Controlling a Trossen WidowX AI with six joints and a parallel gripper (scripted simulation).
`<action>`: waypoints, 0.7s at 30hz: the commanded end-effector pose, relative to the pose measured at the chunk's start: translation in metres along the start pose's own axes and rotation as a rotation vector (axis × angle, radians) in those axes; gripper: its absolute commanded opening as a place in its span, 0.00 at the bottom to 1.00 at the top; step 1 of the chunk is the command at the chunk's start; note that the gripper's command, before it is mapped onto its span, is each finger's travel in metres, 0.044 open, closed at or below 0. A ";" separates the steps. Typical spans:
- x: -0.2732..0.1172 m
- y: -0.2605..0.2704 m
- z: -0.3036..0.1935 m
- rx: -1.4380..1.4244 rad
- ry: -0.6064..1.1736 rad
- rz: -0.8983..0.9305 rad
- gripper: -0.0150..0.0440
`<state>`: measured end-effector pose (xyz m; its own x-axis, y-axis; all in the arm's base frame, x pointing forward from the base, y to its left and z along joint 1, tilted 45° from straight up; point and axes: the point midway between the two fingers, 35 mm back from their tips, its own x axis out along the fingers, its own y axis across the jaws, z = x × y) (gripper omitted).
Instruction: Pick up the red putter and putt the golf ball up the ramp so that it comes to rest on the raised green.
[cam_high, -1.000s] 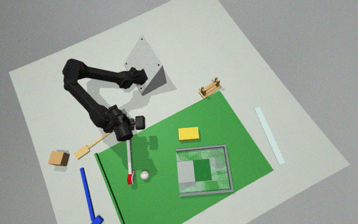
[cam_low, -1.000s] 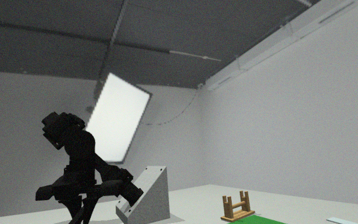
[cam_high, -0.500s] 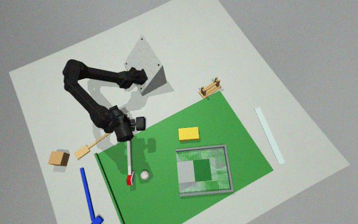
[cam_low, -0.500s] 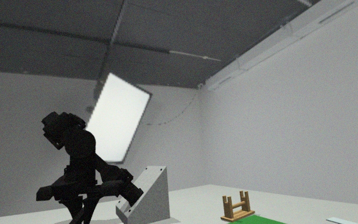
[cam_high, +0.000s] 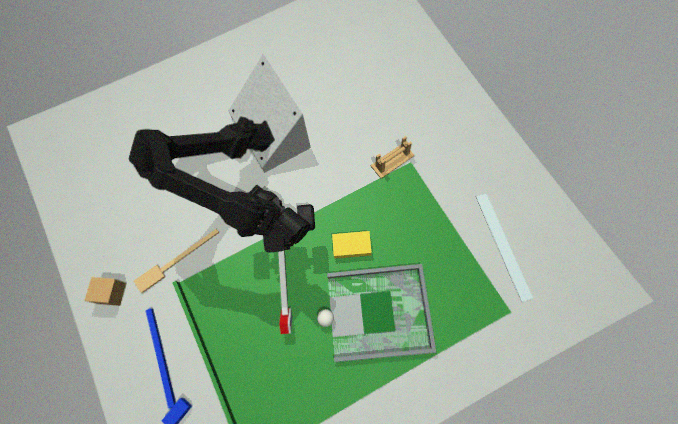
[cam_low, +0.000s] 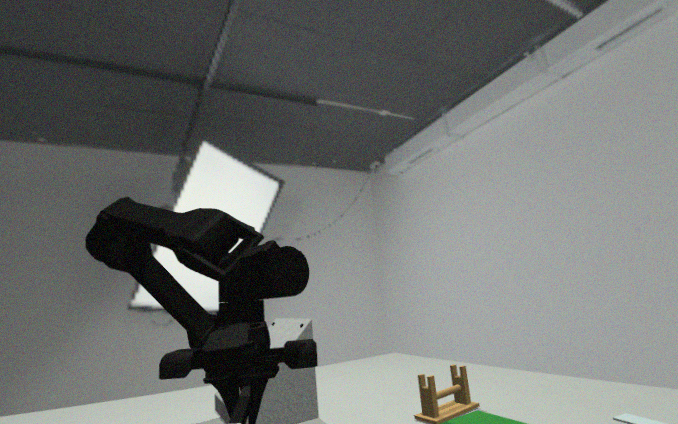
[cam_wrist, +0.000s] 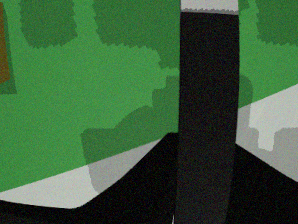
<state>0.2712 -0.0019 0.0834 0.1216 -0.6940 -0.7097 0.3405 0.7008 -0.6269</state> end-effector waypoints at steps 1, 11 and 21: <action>-0.009 0.005 0.003 0.010 -0.005 0.007 0.25; -0.057 0.005 0.002 0.009 -0.004 0.008 0.25; -0.051 0.005 0.001 0.001 -0.004 0.004 0.25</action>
<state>0.2679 0.0366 0.1177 0.1257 -0.6910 -0.7118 0.3463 0.7029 -0.6213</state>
